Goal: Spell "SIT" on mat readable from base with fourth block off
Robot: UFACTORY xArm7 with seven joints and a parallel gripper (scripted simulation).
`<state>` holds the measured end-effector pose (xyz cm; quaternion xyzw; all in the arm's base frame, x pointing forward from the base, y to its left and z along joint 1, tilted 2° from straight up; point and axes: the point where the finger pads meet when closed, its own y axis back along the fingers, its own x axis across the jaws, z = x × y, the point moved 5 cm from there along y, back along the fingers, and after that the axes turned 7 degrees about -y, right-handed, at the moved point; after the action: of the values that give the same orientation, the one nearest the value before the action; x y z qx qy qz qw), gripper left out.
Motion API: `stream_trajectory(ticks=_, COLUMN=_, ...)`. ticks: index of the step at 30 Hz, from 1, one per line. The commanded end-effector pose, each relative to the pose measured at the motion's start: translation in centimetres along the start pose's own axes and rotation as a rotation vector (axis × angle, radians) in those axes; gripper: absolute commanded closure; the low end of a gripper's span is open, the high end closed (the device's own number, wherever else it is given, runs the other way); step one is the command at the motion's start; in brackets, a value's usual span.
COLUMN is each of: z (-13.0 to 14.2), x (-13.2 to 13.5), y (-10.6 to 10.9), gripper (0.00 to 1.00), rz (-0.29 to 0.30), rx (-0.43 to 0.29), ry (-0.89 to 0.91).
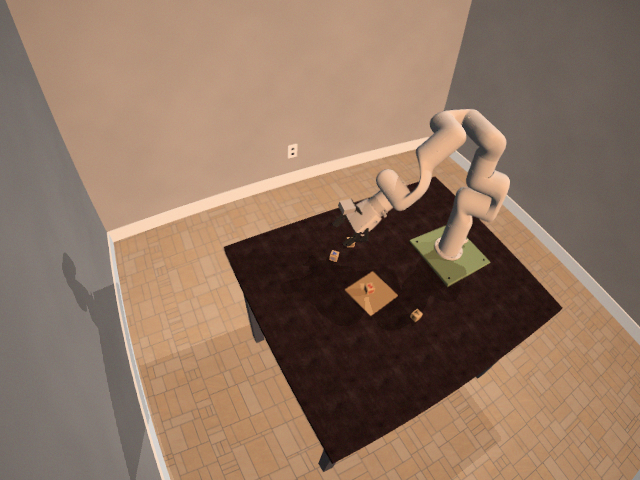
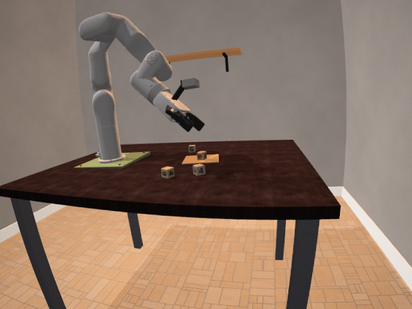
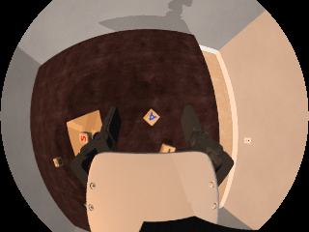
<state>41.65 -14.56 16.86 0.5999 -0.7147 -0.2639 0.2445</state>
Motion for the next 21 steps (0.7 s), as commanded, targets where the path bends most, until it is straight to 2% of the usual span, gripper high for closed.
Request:
stream_trajectory(ticks=1, z=3.6, x=0.3, y=0.3, gripper=0.00, rz=0.078, rx=-0.094, ry=0.039)
stream_trajectory(ticks=2, z=3.8, x=0.9, y=0.2, gripper=0.00, rz=0.083, rx=-0.091, ry=0.039)
stream_trajectory(ticks=3, z=-0.4, x=2.0, y=-1.0, gripper=0.00, rz=-0.132, rx=-0.051, ry=-0.010)
stream_trajectory(ticks=21, z=-0.4, x=2.0, y=-1.0, gripper=0.00, rz=-0.132, rx=-0.051, ry=-0.010)
